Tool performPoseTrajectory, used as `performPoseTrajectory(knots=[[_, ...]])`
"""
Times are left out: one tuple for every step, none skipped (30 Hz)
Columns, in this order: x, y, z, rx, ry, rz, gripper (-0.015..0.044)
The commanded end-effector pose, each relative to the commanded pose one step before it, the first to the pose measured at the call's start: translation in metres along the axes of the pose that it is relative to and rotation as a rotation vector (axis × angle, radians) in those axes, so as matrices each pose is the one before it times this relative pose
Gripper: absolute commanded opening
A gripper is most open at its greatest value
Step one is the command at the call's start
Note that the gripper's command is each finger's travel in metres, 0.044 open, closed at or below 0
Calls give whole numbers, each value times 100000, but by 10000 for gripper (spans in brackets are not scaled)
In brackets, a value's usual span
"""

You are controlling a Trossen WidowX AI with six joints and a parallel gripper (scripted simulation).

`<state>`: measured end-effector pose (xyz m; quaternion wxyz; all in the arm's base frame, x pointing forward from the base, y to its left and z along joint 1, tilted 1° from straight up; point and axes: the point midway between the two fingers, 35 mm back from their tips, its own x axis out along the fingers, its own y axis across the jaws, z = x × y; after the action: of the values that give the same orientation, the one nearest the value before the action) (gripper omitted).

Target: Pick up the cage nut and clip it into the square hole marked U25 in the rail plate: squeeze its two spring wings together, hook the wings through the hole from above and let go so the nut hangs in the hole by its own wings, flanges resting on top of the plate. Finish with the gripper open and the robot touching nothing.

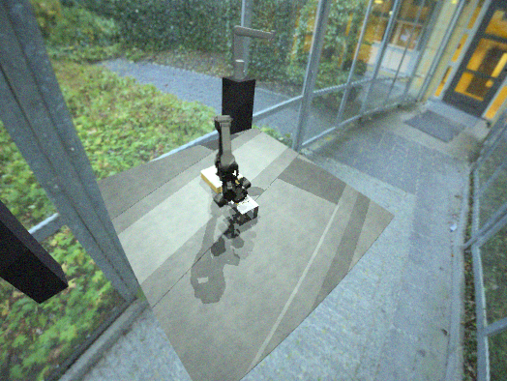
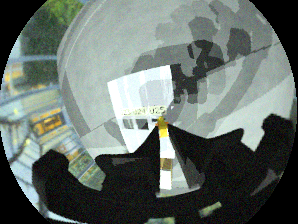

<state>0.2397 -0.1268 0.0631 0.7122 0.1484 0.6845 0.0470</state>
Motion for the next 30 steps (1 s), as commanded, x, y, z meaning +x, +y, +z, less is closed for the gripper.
performPoseTrajectory(knots=[[-258,30,64,272,-937,-1728,34],[2,12,0,1,4,-281,34],[3,14,0,2,3,-342,34],[5,17,0,3,1,-392,34],[5,15,0,3,-1,-353,34],[4,15,0,3,-2,-344,34],[4,15,0,3,-4,-343,34],[4,14,1,4,-6,-339,34],[3,11,0,3,-6,-266,34],[2,7,0,2,-4,-164,34],[1,2,0,1,-1,-55,34],[0,0,0,0,0,0,34],[6,-2,0,1,1,0,34],[0,3,0,0,0,-55,34],[1,6,0,1,0,-115,34],[1,7,0,1,-1,-152,34],[1,10,0,2,-2,-197,34],[1,12,1,3,-3,-255,34],[1,12,1,3,-4,-249,34],[5,13,-1,1,3,-257,34],[4,12,0,1,2,-233,34],[3,8,0,1,1,-149,34],[0,2,0,0,0,-57,34],[1,5,0,1,0,-119,34],[1,7,0,1,0,-157,34],[1,8,0,2,-1,-204,34],[2,11,0,3,-2,-263,34],[4,10,0,2,3,-257,34],[4,10,0,2,2,-265,34],[4,9,0,2,1,-237,34]])
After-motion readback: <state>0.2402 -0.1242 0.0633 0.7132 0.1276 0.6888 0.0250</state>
